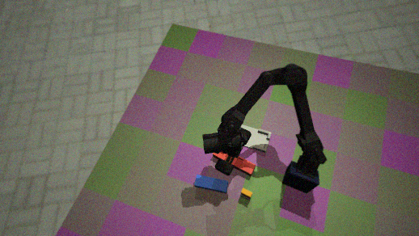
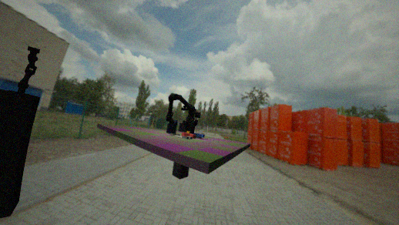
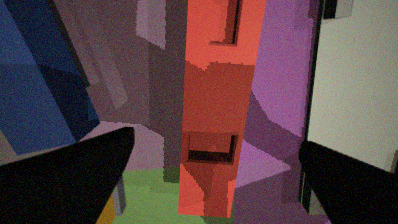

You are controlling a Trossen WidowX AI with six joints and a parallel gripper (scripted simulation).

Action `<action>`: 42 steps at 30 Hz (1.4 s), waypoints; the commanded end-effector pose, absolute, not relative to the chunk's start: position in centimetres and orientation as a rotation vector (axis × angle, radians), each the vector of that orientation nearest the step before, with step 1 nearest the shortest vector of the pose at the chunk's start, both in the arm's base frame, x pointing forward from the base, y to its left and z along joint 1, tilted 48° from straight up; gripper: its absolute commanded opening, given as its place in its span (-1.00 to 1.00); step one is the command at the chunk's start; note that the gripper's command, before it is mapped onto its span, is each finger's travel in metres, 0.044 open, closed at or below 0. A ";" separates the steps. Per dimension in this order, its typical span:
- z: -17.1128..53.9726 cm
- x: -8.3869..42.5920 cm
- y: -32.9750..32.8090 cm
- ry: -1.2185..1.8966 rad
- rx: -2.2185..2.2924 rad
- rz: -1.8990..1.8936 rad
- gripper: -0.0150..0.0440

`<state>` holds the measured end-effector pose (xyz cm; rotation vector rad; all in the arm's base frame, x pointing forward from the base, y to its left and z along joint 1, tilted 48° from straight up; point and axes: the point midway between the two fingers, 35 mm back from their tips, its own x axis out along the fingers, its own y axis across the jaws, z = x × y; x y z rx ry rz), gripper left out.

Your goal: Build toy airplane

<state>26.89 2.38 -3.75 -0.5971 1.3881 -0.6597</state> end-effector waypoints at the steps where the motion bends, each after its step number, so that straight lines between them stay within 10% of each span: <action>1: -4.7 27.0 1.3 1.385 -0.606 -0.658 1.00; 39: -8.2 27.3 -2.6 1.385 -0.609 -0.660 1.00; 42: -8.2 27.3 -2.6 1.385 -0.609 -0.660 0.73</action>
